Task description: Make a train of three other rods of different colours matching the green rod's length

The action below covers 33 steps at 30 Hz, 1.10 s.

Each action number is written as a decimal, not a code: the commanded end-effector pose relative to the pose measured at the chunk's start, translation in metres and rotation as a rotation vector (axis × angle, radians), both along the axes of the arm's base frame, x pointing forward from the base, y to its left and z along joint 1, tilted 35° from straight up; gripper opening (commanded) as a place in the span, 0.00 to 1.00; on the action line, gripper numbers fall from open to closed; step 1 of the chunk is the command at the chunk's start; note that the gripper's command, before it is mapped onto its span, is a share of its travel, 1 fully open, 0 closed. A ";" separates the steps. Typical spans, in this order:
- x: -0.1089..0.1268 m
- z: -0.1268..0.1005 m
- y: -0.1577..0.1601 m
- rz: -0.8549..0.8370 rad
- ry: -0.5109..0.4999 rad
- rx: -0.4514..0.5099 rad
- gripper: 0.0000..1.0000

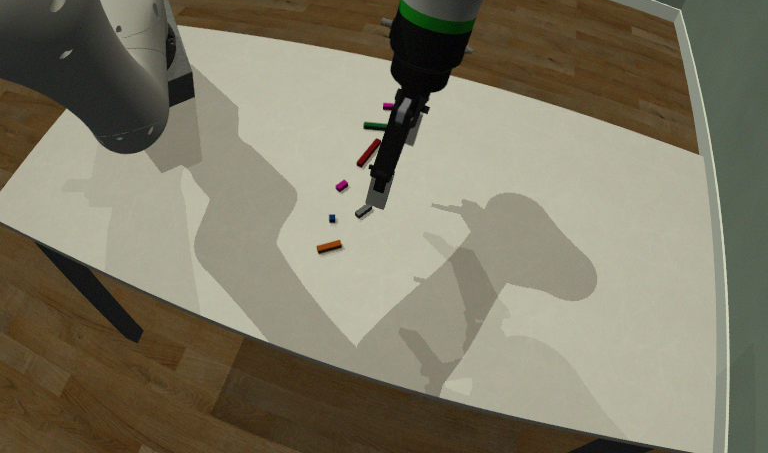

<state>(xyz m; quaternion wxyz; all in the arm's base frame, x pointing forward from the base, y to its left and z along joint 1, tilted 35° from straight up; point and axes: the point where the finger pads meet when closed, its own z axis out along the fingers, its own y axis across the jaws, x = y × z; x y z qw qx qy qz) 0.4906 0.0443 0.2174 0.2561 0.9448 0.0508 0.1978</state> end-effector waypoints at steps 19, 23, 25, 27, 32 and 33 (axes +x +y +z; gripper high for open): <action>-0.088 -0.142 0.021 0.129 -0.057 0.126 1.00; -0.089 -0.143 0.021 0.130 -0.056 0.127 1.00; -0.089 -0.143 0.021 0.130 -0.056 0.127 1.00; -0.089 -0.143 0.021 0.130 -0.056 0.127 1.00; -0.089 -0.143 0.021 0.130 -0.056 0.127 1.00; -0.089 -0.143 0.021 0.130 -0.056 0.127 1.00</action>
